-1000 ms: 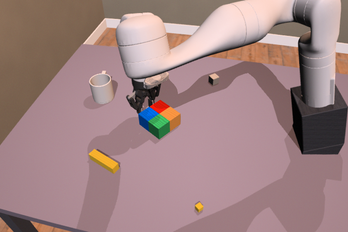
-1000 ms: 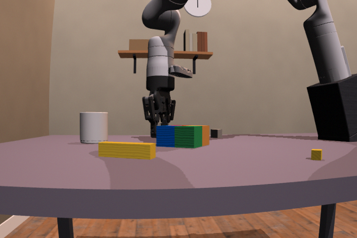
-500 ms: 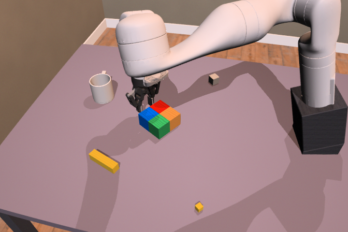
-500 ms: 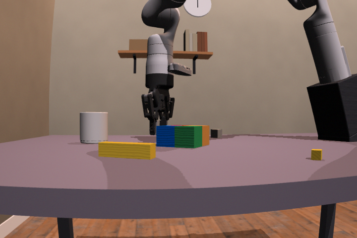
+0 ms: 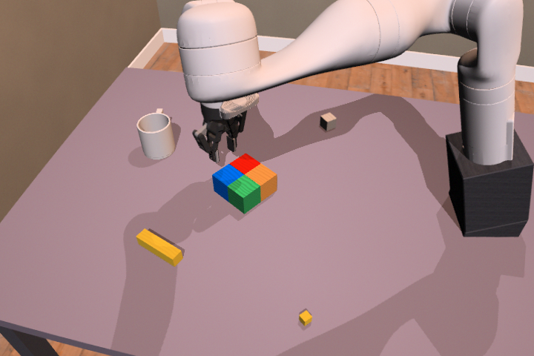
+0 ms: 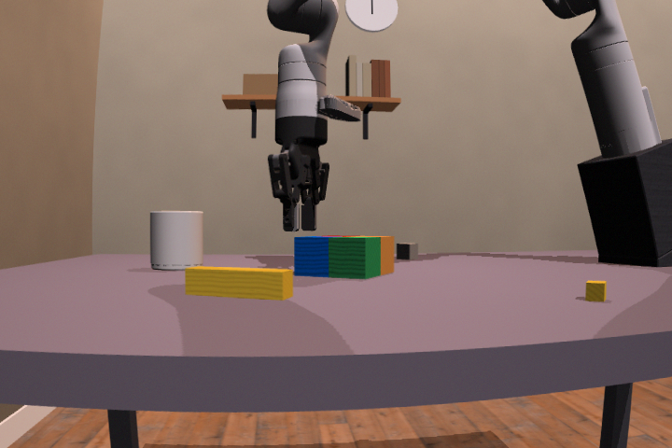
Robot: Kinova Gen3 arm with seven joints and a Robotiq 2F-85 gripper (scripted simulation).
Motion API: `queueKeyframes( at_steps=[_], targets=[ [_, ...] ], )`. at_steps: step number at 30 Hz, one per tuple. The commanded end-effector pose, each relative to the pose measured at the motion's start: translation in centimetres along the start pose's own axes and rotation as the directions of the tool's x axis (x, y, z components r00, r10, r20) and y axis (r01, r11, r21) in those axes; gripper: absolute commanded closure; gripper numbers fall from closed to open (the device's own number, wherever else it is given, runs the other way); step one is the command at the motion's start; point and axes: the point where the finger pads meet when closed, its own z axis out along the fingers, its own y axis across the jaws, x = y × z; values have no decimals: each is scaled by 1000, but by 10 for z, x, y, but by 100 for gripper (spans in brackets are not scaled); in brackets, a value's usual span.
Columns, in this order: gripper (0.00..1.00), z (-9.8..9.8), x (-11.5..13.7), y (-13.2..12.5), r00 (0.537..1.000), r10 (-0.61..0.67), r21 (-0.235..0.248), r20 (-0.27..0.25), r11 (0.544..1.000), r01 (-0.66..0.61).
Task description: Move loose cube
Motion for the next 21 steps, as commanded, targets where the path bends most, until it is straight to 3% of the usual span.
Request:
queueKeyframes(
  at_steps=[1,21],
  targets=[
    [47,-11,3,4,1000,6,-9,-5,1000,-7],
    [47,-50,2,4,1000,6,-10,-4,1000,-6]
  ],
)
